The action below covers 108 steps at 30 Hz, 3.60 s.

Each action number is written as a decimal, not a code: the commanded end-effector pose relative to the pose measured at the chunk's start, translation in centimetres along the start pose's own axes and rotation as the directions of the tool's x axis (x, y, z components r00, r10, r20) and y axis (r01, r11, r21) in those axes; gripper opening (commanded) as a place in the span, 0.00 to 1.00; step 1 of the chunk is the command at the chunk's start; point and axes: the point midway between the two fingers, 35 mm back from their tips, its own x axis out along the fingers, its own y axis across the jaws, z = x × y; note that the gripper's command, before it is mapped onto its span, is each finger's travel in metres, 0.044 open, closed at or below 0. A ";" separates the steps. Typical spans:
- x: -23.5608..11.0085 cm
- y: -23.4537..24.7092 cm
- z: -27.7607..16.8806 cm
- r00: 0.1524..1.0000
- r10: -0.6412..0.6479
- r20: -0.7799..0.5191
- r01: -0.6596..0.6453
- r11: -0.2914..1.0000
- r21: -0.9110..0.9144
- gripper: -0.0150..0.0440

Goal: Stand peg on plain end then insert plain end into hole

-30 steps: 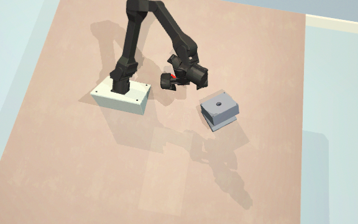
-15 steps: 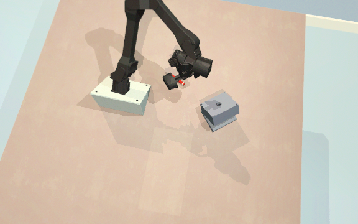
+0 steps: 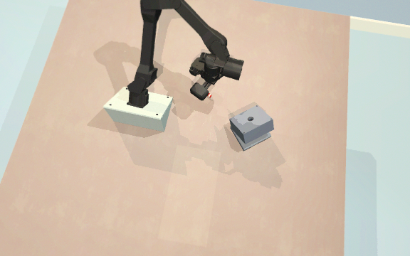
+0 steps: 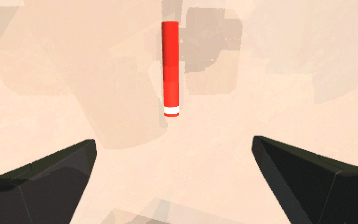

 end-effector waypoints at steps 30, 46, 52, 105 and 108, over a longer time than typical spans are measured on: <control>4.9 -0.1 0.0 1.000 0.001 0.006 -0.001 1.000 -0.021 1.00; 7.4 -0.1 0.3 1.000 -0.004 0.009 0.004 1.000 -0.021 1.00; 7.7 -0.1 0.4 1.000 -0.005 0.009 0.005 1.000 -0.021 0.91; 6.5 -0.1 1.1 0.985 -0.011 -0.171 0.006 1.000 -0.025 0.34; 6.3 -0.1 1.2 0.980 -0.011 -0.196 0.006 1.000 -0.025 0.34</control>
